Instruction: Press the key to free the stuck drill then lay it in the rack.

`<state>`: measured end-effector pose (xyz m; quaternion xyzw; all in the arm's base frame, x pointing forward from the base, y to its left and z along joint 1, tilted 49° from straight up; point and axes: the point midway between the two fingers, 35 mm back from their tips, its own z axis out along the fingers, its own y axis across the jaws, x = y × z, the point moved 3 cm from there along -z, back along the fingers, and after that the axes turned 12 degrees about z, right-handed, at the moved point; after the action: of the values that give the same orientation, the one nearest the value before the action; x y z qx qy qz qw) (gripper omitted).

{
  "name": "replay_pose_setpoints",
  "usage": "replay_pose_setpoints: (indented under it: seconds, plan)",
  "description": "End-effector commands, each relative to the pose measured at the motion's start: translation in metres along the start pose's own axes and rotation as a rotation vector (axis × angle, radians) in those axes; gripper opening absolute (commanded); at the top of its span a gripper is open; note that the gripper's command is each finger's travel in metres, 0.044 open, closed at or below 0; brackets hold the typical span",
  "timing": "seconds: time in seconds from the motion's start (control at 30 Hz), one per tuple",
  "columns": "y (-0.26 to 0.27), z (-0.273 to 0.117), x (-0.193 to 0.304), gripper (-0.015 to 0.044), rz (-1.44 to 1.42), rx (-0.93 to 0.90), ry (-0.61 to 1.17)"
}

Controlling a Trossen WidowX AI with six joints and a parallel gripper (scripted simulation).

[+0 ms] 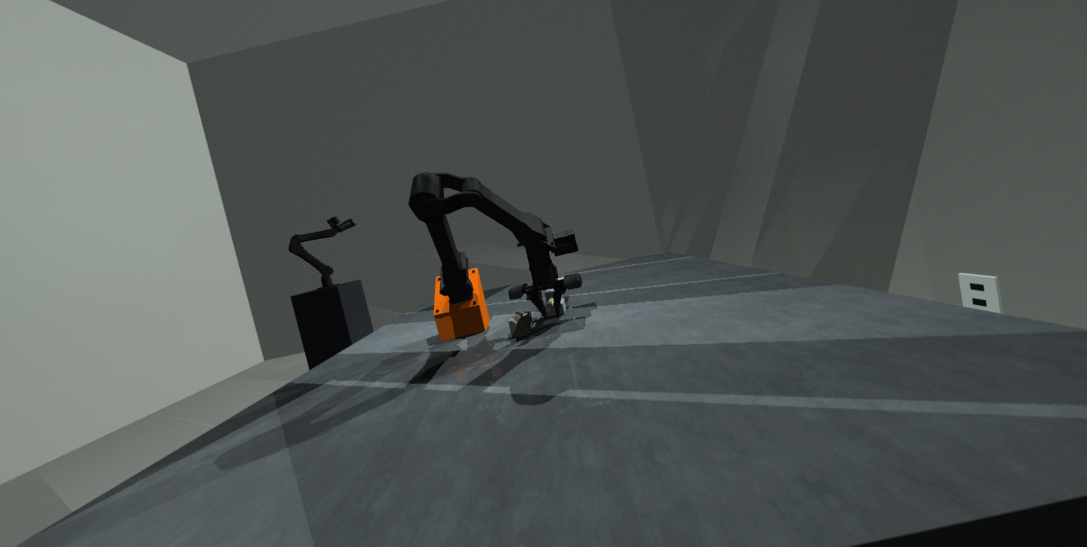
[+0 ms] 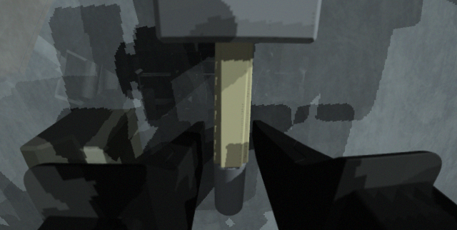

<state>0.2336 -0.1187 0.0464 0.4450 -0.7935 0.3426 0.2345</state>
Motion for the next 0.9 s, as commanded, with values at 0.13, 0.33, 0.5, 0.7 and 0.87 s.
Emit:
replay_pose_setpoints:
  seconds: [0.13,0.33,0.5,0.7,0.87]
  plan:
    - [-0.0002,-0.0002,0.0001,0.0019,0.0,0.0,0.0]
    - [0.0005,-0.0019,0.0004,0.0,0.002,-0.005,-0.005]
    - [0.0011,-0.003,0.0009,0.0,0.002,-0.005,-0.006]
    - [0.0012,-0.0038,0.0009,0.0,0.002,-0.005,-0.006]
    - [0.0012,-0.0042,0.0006,0.0,0.002,-0.005,-0.006]
